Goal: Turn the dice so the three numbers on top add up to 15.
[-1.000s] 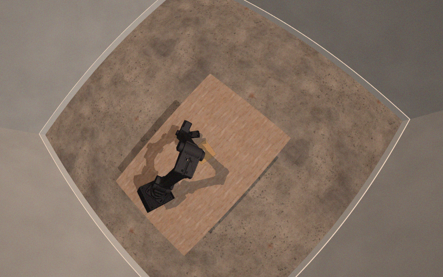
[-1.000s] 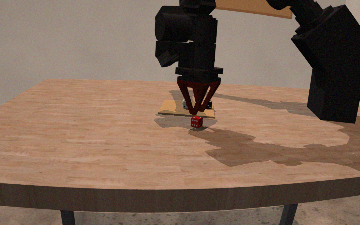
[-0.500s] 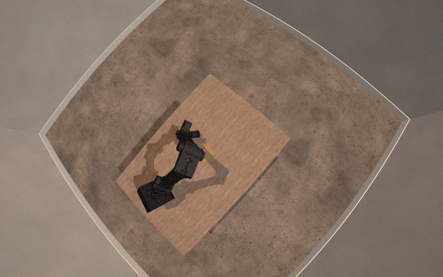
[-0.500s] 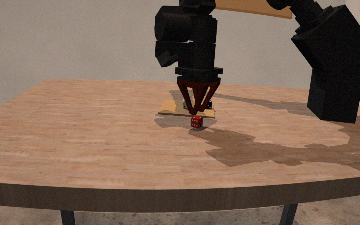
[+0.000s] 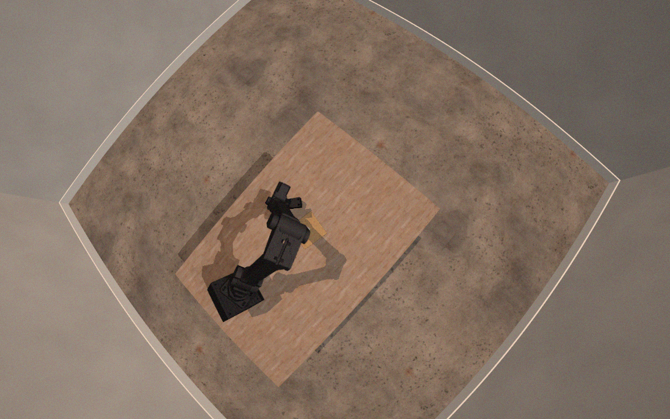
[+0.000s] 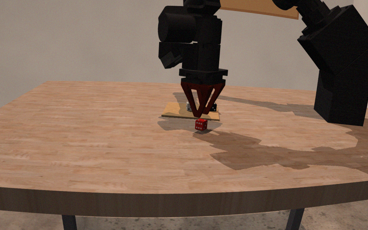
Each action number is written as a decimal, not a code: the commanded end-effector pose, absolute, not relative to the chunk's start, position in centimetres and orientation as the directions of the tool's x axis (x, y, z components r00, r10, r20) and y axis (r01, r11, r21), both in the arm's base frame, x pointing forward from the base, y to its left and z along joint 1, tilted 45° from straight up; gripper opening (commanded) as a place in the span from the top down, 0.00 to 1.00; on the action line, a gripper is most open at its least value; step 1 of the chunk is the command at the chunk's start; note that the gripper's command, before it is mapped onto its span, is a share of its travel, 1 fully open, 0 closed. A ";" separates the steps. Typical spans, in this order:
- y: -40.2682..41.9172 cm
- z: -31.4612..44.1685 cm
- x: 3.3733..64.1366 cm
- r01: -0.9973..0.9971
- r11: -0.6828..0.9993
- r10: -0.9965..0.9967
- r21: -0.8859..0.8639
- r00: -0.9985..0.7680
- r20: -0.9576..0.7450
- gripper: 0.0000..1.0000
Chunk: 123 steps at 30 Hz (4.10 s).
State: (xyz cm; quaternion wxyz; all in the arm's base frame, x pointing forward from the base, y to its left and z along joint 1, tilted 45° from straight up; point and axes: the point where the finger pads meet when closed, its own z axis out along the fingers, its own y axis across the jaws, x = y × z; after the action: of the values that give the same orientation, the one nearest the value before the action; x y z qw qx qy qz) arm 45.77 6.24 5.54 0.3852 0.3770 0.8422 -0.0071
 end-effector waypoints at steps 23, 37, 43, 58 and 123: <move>6.9 4.9 45.7 0.636 0.719 0.628 0.280 -0.422 -0.653 0.66; 6.9 4.9 45.7 0.636 0.719 0.628 0.280 -0.422 -0.653 0.66; 6.9 4.9 45.7 0.636 0.719 0.628 0.280 -0.422 -0.653 0.66; 6.9 4.9 45.7 0.636 0.719 0.628 0.280 -0.422 -0.653 0.66; 6.7 4.8 45.6 0.637 0.718 0.628 0.279 -0.421 -0.654 0.66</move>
State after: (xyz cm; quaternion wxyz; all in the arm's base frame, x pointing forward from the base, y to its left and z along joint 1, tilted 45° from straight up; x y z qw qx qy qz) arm 45.58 6.29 5.33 0.3852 0.3762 0.8426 -0.0066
